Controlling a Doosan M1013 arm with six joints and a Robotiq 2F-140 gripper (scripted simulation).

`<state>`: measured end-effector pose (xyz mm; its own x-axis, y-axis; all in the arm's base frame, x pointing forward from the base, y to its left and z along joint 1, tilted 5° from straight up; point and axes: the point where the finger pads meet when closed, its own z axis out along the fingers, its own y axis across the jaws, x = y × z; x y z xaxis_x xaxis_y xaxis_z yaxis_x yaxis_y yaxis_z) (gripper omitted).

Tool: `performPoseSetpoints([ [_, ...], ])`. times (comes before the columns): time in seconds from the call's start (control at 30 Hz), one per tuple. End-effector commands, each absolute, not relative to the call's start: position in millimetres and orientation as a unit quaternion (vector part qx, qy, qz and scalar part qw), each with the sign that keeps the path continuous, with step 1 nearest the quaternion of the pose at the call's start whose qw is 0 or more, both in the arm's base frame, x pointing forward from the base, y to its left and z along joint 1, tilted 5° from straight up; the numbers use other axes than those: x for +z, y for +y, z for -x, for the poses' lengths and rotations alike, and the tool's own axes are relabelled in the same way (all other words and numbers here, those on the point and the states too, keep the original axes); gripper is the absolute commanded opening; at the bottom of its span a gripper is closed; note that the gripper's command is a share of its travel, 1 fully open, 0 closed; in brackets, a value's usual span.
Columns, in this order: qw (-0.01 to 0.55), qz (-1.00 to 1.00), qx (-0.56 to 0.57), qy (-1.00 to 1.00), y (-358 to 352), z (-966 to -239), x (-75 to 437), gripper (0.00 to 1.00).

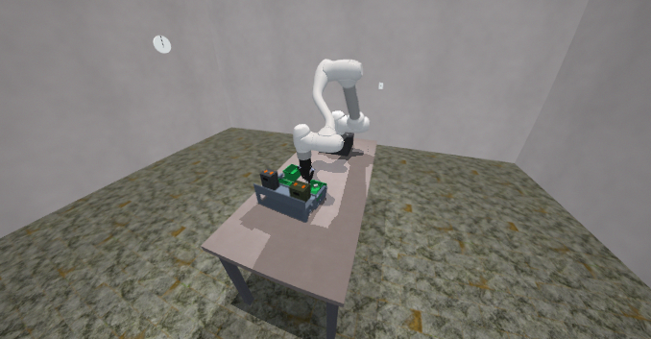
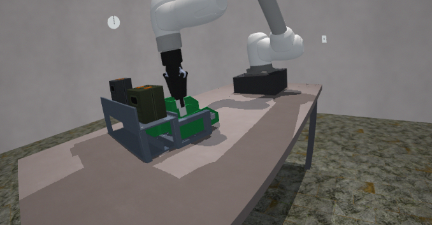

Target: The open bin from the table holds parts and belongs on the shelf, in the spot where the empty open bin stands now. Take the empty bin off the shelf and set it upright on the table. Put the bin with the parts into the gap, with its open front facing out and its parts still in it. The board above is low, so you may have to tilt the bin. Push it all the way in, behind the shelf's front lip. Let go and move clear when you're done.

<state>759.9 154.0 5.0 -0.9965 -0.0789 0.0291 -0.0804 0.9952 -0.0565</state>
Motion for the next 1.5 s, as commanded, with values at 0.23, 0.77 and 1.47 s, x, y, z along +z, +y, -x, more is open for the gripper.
performPoseSetpoints([
  [0.23, 0.012, -0.041, 0.03, -0.999, 151, -763, 6, 0.1],
  [0.77, 0.012, -0.041, 0.03, -0.999, 151, -764, 6, 0.1],
  [1.47, 0.009, -0.041, 0.031, -0.999, 152, -774, 6, 0.1],
])
